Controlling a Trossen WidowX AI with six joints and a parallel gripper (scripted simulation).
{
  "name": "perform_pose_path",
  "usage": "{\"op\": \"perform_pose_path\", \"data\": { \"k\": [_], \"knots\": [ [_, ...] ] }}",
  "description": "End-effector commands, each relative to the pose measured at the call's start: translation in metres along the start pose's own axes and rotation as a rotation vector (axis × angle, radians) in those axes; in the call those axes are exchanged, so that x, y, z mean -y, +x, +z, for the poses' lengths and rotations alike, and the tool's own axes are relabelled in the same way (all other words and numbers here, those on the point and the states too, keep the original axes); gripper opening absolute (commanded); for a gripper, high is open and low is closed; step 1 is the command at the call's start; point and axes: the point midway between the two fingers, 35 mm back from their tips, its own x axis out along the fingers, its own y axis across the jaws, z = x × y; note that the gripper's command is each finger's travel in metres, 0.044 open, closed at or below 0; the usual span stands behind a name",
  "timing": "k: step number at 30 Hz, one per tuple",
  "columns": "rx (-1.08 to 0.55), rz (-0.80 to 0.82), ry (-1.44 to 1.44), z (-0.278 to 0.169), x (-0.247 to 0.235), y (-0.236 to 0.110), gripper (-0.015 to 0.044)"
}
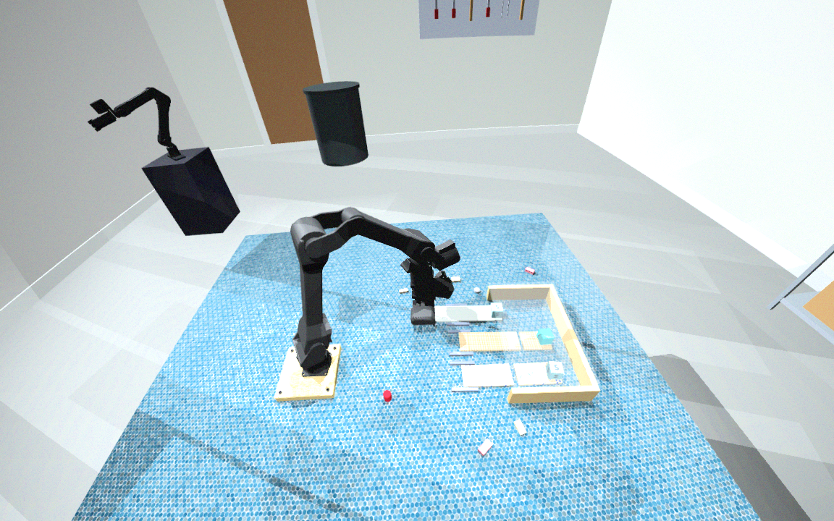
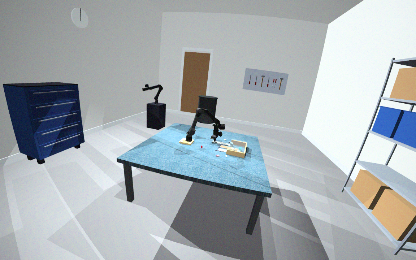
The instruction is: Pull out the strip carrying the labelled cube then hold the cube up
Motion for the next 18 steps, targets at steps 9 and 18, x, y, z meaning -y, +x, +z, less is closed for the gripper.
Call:
{"op": "perform_pose_path", "data": {
  "k": [9, 18],
  "knots": [
    [-0.024, -0.013, 0.001, -0.023, 0.003, 0.005, 0.0000],
    [-0.025, -0.012, 0.001, -0.037, 0.003, 0.005, 0.0000]
  ]
}}
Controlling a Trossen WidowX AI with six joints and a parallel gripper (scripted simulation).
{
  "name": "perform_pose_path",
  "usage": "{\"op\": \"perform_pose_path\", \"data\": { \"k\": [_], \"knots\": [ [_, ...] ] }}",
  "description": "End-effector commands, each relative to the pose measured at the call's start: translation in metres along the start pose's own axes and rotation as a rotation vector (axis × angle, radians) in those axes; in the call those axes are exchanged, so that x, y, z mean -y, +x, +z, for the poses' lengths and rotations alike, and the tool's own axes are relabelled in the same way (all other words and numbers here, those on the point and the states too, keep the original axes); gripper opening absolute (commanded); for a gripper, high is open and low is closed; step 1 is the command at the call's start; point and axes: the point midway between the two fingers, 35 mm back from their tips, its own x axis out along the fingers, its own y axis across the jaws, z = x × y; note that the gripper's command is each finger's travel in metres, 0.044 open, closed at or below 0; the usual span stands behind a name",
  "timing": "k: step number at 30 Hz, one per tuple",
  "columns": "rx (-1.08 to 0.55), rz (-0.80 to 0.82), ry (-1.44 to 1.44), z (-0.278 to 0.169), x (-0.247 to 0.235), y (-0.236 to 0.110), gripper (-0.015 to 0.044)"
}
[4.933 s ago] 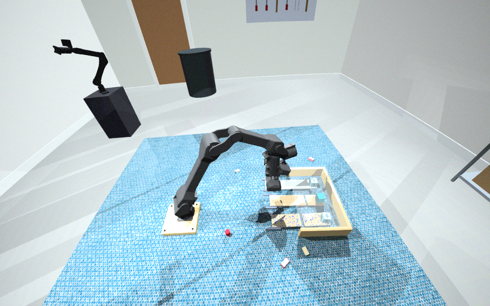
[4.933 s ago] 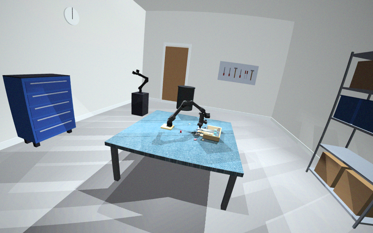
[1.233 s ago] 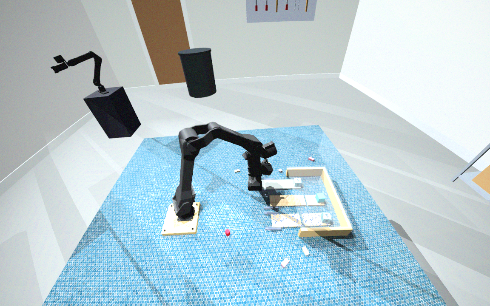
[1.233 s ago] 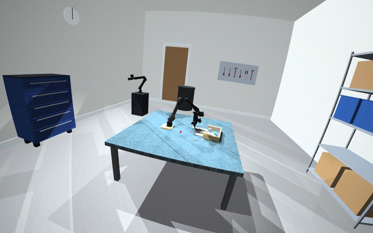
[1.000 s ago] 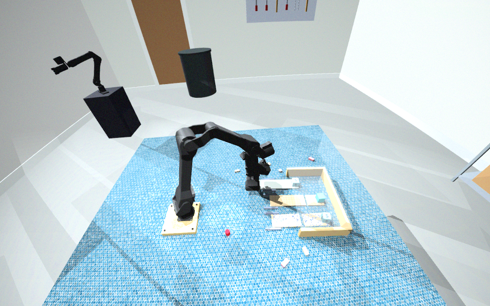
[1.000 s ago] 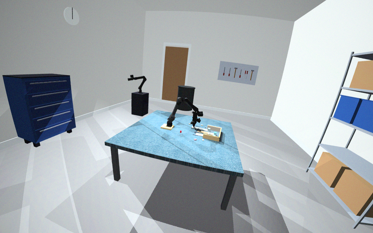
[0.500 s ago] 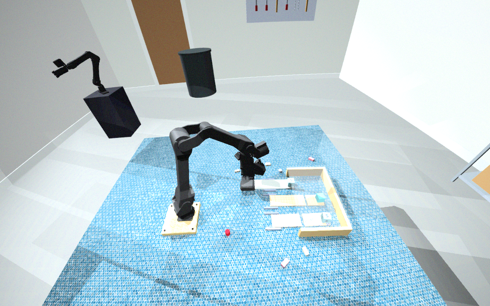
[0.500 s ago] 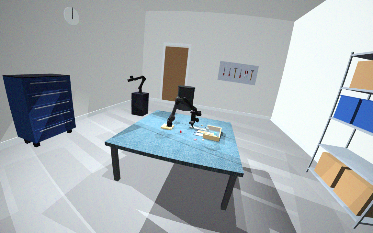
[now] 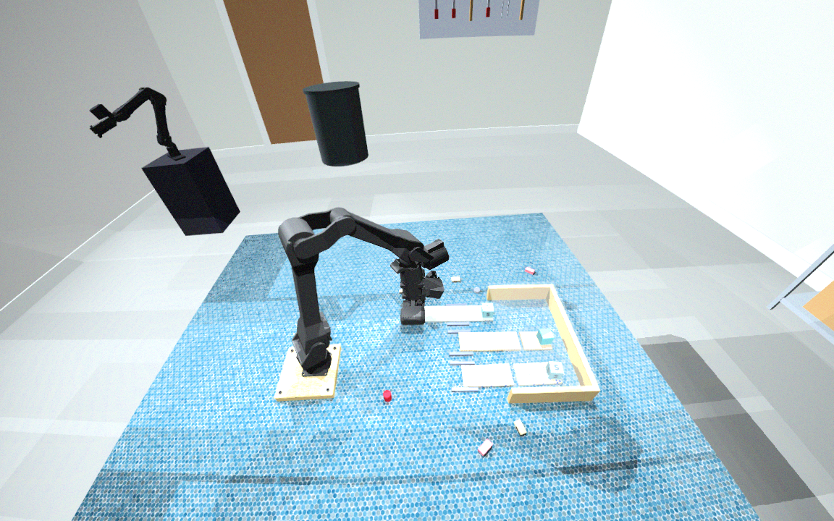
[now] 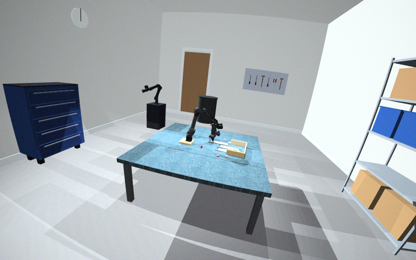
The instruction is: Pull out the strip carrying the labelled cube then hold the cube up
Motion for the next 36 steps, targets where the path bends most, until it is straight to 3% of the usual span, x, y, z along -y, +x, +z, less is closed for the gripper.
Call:
{"op": "perform_pose_path", "data": {
  "k": [1, 26, 31, 35, 36],
  "knots": [
    [-0.024, -0.013, 0.000, -0.012, 0.003, 0.005, 0.0000],
    [-0.027, -0.013, 0.000, -0.045, 0.003, 0.005, 0.0000],
    [-0.025, -0.012, 0.000, -0.035, -0.002, -0.040, 0.0000],
    [-0.026, -0.013, 0.000, -0.035, -0.002, -0.043, 0.0000],
    [-0.026, -0.013, 0.004, -0.033, -0.001, -0.042, 0.0026]
  ]
}}
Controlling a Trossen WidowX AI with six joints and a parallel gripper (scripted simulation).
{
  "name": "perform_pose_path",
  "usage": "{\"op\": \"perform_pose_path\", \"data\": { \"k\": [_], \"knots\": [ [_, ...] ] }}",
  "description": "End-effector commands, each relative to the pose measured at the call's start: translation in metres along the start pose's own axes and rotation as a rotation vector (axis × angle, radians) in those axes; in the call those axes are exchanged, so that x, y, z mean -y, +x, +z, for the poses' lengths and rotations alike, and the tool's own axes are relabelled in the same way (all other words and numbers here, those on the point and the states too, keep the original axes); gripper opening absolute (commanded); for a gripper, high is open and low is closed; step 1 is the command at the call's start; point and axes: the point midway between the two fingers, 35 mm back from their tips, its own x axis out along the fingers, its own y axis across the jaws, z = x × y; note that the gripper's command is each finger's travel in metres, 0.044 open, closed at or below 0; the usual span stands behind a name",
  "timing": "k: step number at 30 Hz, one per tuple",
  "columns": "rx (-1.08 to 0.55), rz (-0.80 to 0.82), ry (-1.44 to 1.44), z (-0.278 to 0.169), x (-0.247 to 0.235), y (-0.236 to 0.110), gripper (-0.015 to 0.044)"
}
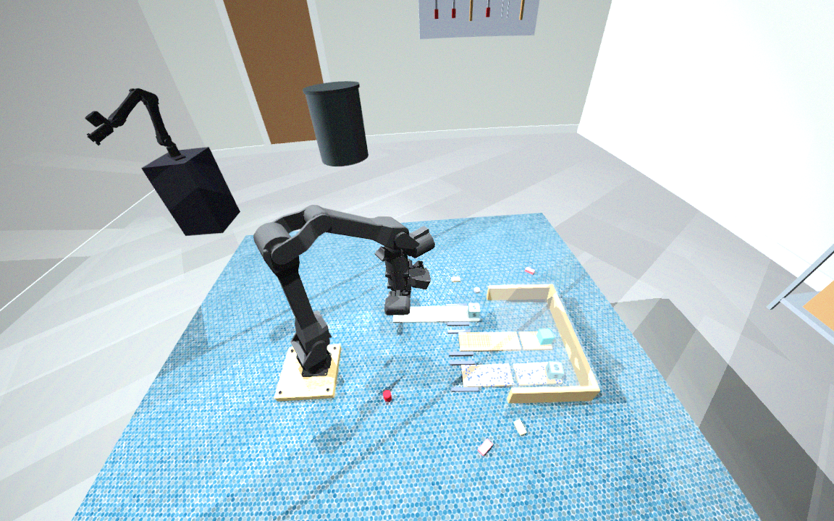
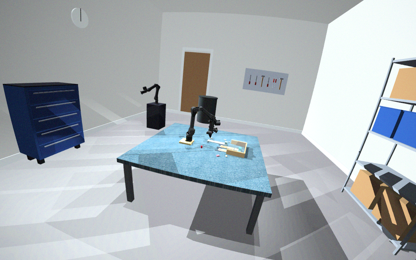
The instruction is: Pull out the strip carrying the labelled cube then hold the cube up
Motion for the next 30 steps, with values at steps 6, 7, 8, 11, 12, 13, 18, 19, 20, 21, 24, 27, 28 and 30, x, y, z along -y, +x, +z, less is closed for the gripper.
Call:
{"op": "perform_pose_path", "data": {
  "k": [6, 7, 8, 11, 12, 13, 18, 19, 20, 21, 24, 27, 28, 30],
  "knots": [
    [-0.001, 0.000, 0.028, 0.031, 0.002, -0.005, 0.0184],
    [-0.001, 0.000, 0.028, 0.036, 0.002, -0.005, 0.0210],
    [0.000, 0.000, 0.028, 0.040, 0.003, -0.005, 0.0236],
    [0.001, 0.000, 0.028, 0.052, 0.003, -0.006, 0.0315],
    [0.002, 0.000, 0.028, 0.056, 0.003, -0.006, 0.0341],
    [0.002, 0.000, 0.028, 0.060, 0.004, -0.006, 0.0367],
    [0.004, 0.000, 0.028, 0.081, 0.004, -0.009, 0.0440],
    [0.004, 0.000, 0.028, 0.085, 0.004, -0.009, 0.0440],
    [0.005, 0.000, 0.028, 0.089, 0.005, -0.009, 0.0440],
    [0.005, 0.000, 0.028, 0.093, 0.005, -0.010, 0.0440],
    [0.006, 0.000, 0.028, 0.106, 0.005, -0.011, 0.0440],
    [0.008, 0.000, 0.028, 0.118, 0.005, -0.013, 0.0440],
    [0.008, 0.000, 0.028, 0.122, 0.005, -0.013, 0.0440],
    [0.009, 0.000, 0.028, 0.130, 0.005, -0.014, 0.0440]
  ]
}}
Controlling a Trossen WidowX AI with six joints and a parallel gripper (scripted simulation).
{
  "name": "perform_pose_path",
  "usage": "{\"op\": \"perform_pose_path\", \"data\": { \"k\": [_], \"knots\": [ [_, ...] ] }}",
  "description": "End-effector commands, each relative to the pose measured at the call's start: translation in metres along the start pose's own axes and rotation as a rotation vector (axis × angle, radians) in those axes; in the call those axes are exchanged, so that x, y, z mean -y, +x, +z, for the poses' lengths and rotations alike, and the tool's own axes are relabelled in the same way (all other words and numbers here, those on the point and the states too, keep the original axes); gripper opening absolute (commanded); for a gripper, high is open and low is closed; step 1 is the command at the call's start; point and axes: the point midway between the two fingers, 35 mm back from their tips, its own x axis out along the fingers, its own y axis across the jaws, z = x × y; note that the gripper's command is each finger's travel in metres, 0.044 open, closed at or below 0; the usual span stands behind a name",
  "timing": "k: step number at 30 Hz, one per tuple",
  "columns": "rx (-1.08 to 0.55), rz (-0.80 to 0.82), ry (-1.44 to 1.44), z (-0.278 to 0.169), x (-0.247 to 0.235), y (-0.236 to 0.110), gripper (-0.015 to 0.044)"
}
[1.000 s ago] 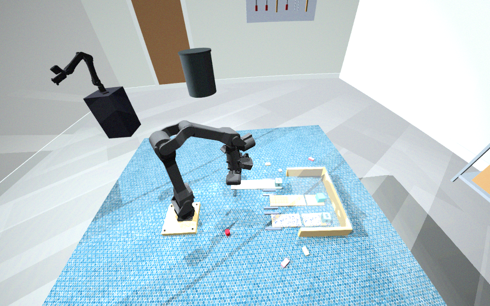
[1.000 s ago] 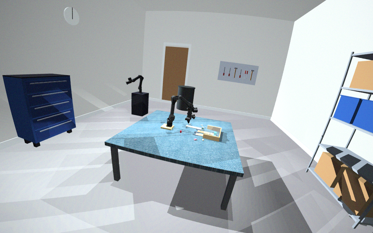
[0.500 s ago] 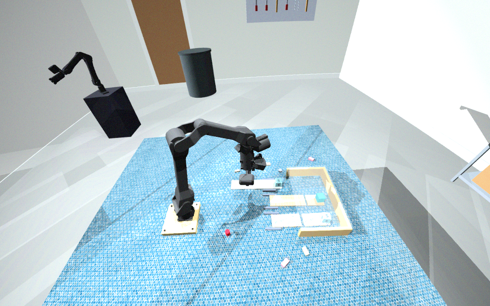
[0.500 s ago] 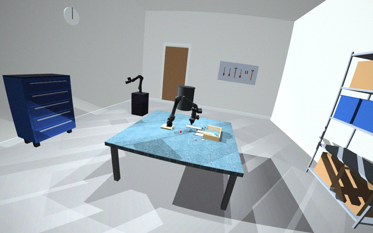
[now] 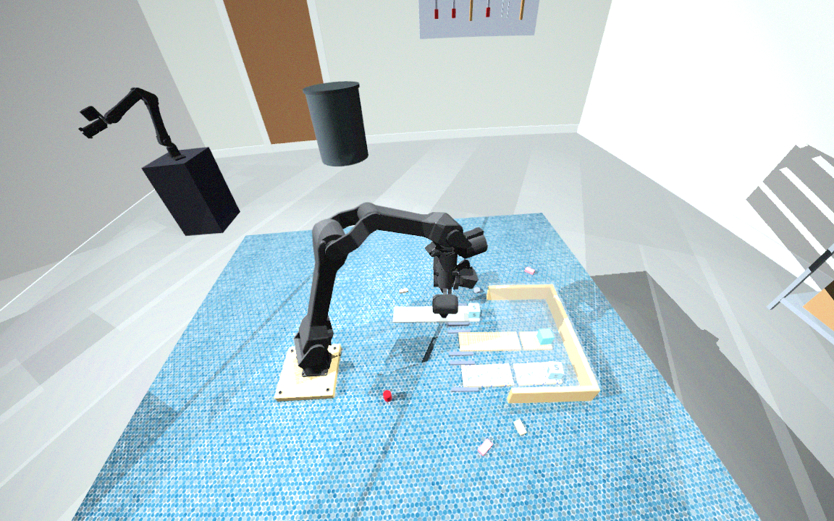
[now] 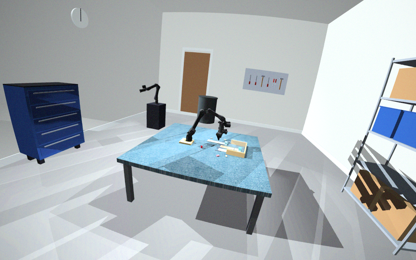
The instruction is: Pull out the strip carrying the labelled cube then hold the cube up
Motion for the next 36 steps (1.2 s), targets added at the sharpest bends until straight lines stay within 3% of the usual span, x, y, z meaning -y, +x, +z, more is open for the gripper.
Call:
{"op": "perform_pose_path", "data": {
  "k": [1, 20, 27, 36],
  "knots": [
    [0.005, 0.006, -0.003, 0.014, -0.001, -0.003, 0.0440],
    [0.011, 0.006, -0.004, 0.085, -0.004, -0.017, 0.0440],
    [0.011, 0.006, -0.004, 0.086, -0.004, -0.008, 0.0256],
    [0.012, 0.006, -0.004, 0.087, -0.004, 0.007, 0.0250]
  ]
}}
